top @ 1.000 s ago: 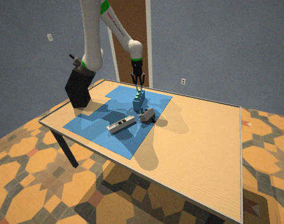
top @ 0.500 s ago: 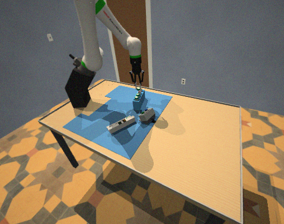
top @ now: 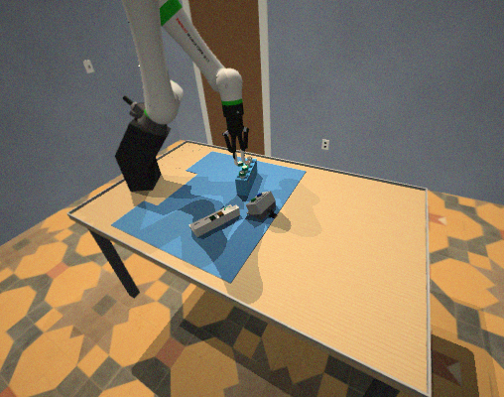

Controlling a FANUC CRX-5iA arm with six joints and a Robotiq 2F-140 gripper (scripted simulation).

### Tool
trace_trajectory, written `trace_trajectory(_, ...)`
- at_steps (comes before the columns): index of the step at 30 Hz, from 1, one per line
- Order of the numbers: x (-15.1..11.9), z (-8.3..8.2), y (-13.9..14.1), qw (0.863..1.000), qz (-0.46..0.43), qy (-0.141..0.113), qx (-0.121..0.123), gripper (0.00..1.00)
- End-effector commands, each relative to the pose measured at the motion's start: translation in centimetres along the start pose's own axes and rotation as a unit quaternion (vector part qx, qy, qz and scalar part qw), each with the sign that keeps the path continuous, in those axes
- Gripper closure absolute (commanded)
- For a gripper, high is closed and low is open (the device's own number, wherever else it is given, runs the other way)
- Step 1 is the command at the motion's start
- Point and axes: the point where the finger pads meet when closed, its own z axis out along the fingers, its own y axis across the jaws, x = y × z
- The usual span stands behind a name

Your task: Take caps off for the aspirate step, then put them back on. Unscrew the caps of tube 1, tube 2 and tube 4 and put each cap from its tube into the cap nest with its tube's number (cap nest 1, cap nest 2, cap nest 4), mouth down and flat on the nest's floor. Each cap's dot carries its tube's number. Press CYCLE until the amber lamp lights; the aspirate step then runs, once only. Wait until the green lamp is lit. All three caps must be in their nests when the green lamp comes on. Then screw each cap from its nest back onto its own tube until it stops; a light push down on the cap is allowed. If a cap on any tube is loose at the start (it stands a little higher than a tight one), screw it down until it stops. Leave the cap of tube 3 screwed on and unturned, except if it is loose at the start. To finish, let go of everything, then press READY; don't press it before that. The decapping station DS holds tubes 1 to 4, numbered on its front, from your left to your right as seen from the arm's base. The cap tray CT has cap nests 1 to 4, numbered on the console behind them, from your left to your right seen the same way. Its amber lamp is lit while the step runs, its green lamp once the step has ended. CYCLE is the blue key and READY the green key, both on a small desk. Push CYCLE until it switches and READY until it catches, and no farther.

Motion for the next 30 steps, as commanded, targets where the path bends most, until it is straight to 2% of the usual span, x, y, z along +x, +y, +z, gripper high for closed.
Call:
trace_trajectory(1, 1.8, 0.3, 2.5, 0.997, -0.053, -0.049, 0.016, 1.00)
trace_trajectory(13, 5.6, 0.8, 7.9, 0.997, -0.053, -0.049, 0.016, 1.00)
trace_trajectory(15, 5.6, 0.8, 7.9, 0.997, -0.053, -0.049, 0.016, 1.00)
trace_trajectory(30, 10.8, 1.5, 15.5, 0.997, -0.053, -0.049, 0.016, 1.00)
